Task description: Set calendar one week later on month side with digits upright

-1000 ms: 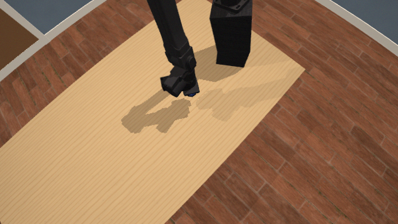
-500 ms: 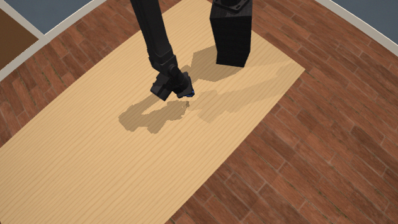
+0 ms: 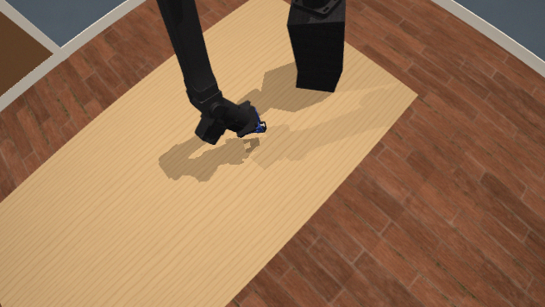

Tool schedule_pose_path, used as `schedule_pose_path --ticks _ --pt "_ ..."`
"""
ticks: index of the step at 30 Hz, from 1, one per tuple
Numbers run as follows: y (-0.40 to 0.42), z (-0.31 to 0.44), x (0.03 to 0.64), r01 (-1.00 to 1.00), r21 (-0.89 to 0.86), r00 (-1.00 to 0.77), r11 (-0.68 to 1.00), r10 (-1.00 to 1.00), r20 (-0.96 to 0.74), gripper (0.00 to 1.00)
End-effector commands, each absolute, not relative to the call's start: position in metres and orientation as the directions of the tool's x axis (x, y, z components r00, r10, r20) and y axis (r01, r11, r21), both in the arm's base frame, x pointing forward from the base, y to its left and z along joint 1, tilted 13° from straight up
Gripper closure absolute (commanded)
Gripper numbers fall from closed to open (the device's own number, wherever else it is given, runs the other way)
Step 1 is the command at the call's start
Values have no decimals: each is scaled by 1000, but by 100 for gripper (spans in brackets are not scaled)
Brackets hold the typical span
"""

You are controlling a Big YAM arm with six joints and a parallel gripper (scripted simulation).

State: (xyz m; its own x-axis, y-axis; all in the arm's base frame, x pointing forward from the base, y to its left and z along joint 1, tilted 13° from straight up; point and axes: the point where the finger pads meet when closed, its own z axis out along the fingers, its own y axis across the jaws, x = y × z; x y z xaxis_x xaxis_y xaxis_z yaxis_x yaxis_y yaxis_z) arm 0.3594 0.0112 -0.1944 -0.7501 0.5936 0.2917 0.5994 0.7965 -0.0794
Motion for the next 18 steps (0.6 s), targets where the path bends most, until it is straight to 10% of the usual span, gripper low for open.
schedule_pose_path --ticks 1,18 --pt "18 -196 354 560 -89 -766 824 556 323 74" --pt "16 -196 354 563 -88 -656 822 509 558 74"
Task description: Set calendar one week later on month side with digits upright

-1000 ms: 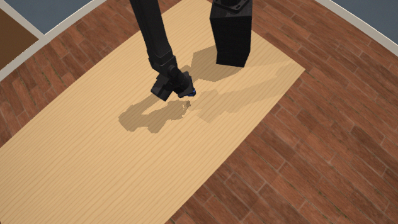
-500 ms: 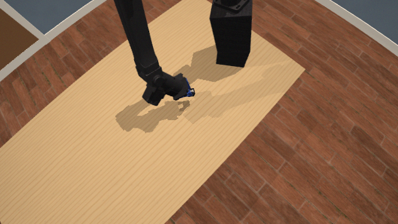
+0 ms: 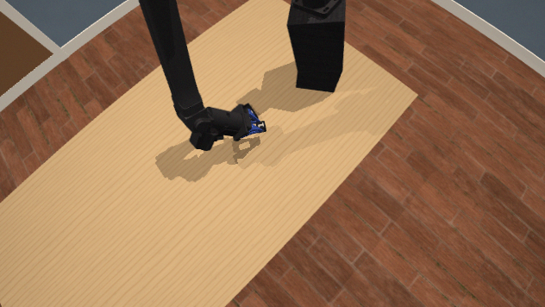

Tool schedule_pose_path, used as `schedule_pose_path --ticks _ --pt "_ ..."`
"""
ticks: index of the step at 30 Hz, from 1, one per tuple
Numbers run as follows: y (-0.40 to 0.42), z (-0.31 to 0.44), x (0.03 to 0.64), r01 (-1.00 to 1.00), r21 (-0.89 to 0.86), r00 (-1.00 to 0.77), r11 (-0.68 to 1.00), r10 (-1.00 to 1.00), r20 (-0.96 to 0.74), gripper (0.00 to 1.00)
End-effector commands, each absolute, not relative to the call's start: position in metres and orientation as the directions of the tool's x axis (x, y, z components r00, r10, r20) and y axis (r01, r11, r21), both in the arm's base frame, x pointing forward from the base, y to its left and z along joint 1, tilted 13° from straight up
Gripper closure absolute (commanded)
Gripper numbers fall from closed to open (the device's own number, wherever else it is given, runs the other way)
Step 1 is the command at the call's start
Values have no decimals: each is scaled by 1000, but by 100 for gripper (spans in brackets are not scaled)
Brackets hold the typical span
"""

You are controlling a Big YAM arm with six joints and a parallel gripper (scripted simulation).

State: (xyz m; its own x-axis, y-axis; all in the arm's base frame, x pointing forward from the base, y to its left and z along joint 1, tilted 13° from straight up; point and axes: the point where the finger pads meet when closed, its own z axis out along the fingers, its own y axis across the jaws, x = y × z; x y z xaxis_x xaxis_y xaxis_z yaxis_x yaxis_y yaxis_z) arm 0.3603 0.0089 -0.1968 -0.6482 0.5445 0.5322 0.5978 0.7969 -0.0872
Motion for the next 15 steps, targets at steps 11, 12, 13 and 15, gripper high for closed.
schedule_pose_path --ticks 11,12,13,15 --pt "12 -191 363 577 -71 -668 814 520 533 74" --pt "12 -191 363 577 -71 -668 814 520 533 74" --pt "12 -191 363 577 -71 -668 814 520 533 74" --pt "12 -192 362 577 -72 -667 814 520 534 74"
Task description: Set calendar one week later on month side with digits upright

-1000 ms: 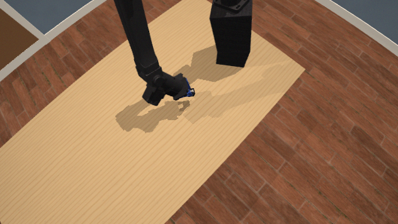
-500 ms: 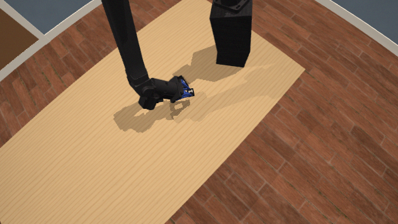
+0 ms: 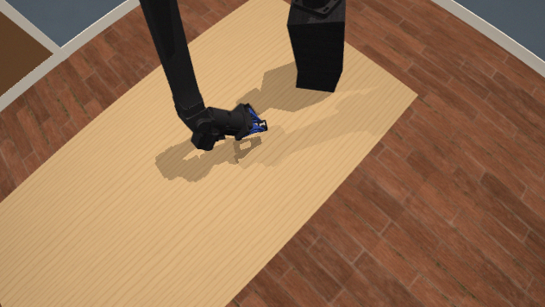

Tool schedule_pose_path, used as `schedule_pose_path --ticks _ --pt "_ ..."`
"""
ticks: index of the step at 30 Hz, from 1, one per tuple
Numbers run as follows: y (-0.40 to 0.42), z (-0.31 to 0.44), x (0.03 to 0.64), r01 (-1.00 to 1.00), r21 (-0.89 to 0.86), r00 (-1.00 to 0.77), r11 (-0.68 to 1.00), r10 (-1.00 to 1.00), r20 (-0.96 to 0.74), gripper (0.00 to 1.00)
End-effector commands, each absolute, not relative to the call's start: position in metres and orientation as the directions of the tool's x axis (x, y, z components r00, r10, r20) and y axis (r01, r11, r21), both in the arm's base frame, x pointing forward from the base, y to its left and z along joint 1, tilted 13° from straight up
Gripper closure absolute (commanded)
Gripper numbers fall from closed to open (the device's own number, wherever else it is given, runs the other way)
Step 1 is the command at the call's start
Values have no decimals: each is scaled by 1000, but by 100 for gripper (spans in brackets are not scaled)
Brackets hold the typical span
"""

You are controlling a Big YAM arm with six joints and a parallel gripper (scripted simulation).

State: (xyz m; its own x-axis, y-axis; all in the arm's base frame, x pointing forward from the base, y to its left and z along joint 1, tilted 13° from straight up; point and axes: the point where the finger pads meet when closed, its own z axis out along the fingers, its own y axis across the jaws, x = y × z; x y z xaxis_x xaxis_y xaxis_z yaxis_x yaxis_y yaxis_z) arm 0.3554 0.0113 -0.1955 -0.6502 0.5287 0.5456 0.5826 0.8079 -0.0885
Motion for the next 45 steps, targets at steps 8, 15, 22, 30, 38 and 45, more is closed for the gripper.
schedule_pose_path --ticks 8,15,22,30,38,45 --pt "9 -202 363 579 -73 -663 812 522 536 74" --pt "5 -207 363 585 -75 -659 808 527 537 74" --pt "4 -217 364 582 -75 -661 810 524 536 74" --pt "1 -227 366 584 -74 -661 808 526 535 74" --pt "0 -241 366 581 -76 -661 810 524 538 74" --pt "-2 -248 365 582 -80 -656 809 525 542 74"
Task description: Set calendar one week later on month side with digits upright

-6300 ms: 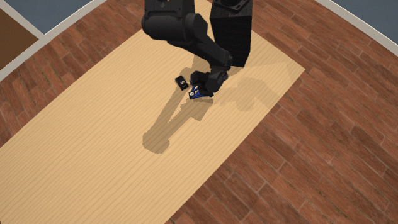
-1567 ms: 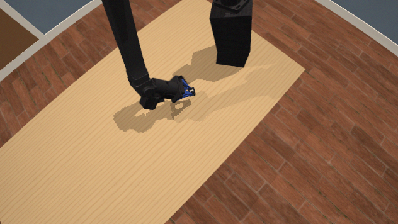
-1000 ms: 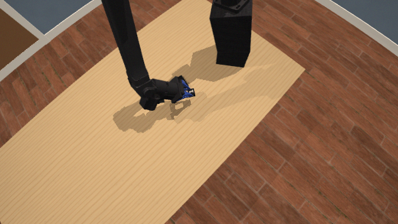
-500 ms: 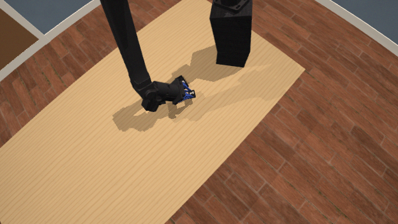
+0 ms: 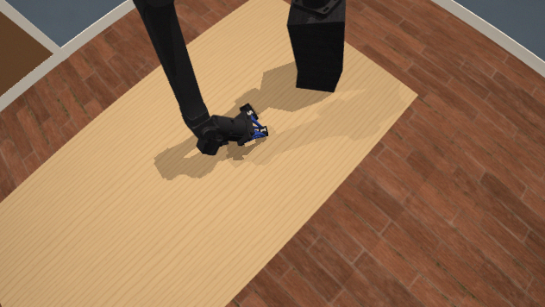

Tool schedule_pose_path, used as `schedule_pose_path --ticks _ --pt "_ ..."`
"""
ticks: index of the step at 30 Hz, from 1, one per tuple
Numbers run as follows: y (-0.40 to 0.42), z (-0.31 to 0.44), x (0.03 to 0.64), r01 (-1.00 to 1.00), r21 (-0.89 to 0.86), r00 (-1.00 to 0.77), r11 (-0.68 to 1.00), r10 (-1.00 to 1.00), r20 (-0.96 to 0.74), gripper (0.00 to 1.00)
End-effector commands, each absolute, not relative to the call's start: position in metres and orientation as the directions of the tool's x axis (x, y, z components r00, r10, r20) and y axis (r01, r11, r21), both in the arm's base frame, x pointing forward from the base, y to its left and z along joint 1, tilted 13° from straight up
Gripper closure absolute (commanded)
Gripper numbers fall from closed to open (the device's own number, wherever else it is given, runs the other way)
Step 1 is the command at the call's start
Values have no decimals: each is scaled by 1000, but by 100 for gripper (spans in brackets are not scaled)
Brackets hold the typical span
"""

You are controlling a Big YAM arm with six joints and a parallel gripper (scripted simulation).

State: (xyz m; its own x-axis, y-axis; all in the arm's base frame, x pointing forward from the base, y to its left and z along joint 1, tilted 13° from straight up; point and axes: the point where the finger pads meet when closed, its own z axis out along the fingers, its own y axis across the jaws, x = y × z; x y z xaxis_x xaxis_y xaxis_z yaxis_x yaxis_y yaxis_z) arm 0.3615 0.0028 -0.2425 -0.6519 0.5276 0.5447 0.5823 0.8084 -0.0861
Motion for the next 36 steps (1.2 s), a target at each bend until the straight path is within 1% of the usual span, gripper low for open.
schedule_pose_path --ticks 1,36 --pt "-2 -250 367 582 -76 -659 809 525 538 74" --pt "-4 -261 365 582 -81 -654 809 526 544 74"
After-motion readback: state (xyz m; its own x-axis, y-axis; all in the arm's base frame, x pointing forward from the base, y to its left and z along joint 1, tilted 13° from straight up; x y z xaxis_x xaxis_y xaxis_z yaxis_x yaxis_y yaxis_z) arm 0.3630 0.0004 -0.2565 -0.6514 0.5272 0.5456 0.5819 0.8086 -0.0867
